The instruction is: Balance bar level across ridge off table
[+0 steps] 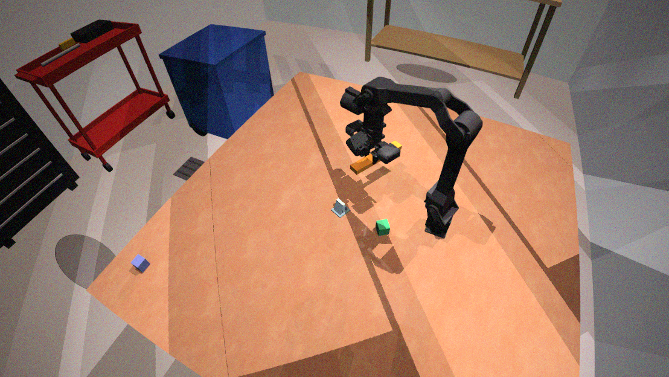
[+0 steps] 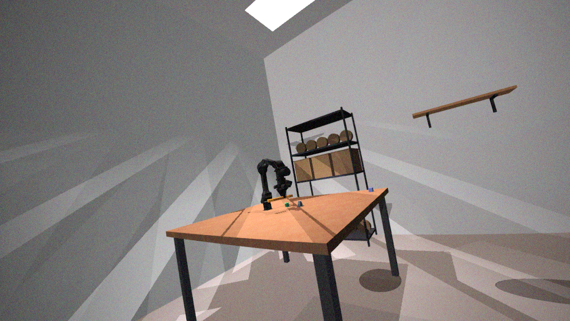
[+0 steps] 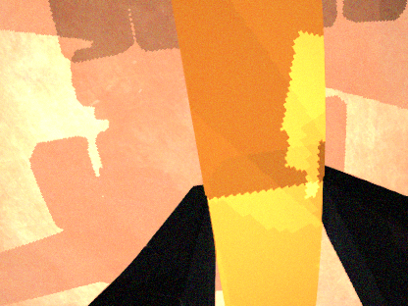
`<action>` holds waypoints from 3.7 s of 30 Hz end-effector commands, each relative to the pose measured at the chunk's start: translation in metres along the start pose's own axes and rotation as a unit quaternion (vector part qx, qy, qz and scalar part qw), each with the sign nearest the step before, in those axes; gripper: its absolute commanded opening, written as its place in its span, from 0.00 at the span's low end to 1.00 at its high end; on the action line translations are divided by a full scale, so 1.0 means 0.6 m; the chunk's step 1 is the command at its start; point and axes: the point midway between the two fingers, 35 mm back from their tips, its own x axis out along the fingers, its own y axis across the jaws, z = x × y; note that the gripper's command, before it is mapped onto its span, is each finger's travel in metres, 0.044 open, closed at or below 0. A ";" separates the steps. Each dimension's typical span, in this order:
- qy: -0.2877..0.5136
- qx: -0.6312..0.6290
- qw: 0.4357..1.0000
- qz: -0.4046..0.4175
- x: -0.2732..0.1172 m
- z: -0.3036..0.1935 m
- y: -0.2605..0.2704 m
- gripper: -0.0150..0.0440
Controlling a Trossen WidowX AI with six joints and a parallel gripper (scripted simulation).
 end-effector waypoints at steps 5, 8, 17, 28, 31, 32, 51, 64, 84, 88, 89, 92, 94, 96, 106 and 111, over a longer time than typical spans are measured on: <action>-0.002 -0.004 1.000 -0.004 -0.005 0.045 -0.005 0.25; -0.003 -0.007 1.000 -0.004 -0.006 0.063 -0.005 0.25; -0.005 -0.014 1.000 -0.004 -0.007 0.117 0.001 0.25; -0.007 -0.023 1.000 -0.003 -0.007 0.185 0.017 0.25; -0.007 -0.026 1.000 -0.003 -0.008 0.203 0.023 0.25; -0.008 -0.027 1.000 -0.003 -0.008 0.209 0.025 0.25; -0.010 -0.038 0.999 -0.002 -0.005 0.294 0.068 0.25; -0.010 -0.038 0.999 -0.002 0.028 0.297 0.068 0.25; -0.010 -0.039 0.999 -0.002 0.064 0.295 0.068 0.25; -0.010 -0.039 0.999 -0.002 0.064 0.295 0.069 0.25; -0.010 -0.039 0.999 -0.002 0.064 0.295 0.069 0.25; -0.010 -0.039 0.999 -0.002 0.064 0.295 0.069 0.25; -0.010 -0.039 0.999 -0.002 0.064 0.295 0.069 0.25; -0.010 -0.039 0.999 -0.002 0.065 0.295 0.069 0.25; -0.010 -0.039 0.999 -0.002 0.066 0.295 0.069 0.25; -0.010 -0.039 0.999 -0.002 0.067 0.295 0.069 0.25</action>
